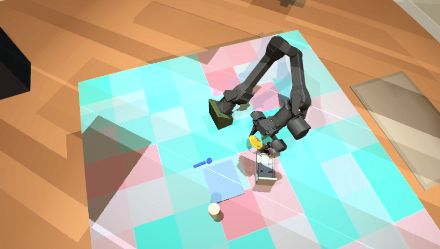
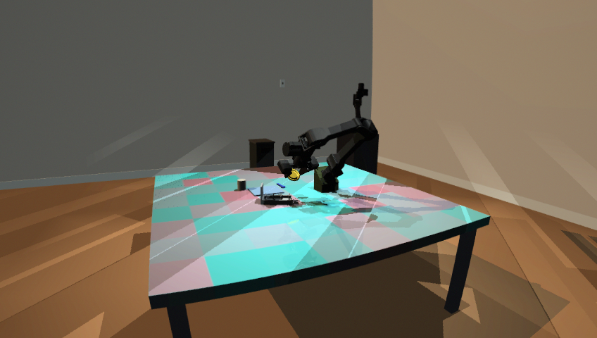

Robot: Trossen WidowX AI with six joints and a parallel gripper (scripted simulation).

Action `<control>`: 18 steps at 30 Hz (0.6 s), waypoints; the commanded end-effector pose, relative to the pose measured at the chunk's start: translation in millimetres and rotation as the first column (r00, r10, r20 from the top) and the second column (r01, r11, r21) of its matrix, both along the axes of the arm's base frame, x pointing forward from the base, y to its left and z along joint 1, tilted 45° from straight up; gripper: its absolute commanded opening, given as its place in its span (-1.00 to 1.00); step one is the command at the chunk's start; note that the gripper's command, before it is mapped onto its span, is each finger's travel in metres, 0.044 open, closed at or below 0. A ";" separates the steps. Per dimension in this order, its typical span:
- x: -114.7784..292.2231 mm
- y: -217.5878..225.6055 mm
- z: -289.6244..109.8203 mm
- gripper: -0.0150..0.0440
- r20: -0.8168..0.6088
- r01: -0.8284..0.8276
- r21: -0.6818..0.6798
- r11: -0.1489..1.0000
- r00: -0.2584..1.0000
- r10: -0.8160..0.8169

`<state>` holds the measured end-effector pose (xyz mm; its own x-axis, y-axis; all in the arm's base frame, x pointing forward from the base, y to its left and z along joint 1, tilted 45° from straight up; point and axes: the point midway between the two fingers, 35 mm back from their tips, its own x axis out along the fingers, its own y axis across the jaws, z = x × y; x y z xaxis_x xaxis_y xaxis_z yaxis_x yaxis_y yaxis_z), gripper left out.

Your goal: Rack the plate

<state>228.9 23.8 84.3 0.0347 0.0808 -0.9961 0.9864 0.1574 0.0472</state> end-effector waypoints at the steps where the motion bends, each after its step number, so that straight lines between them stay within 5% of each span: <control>1: 1.9 1.4 -6.1 -0.49 0.051 -0.045 -0.077 0.996 0.997 0.049; 18: 12.0 16.0 -19.9 -0.49 0.268 -0.164 -0.363 0.917 0.924 0.272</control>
<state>239.4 37.9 64.8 0.3084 -0.1752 -0.9350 0.8910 0.3974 0.2194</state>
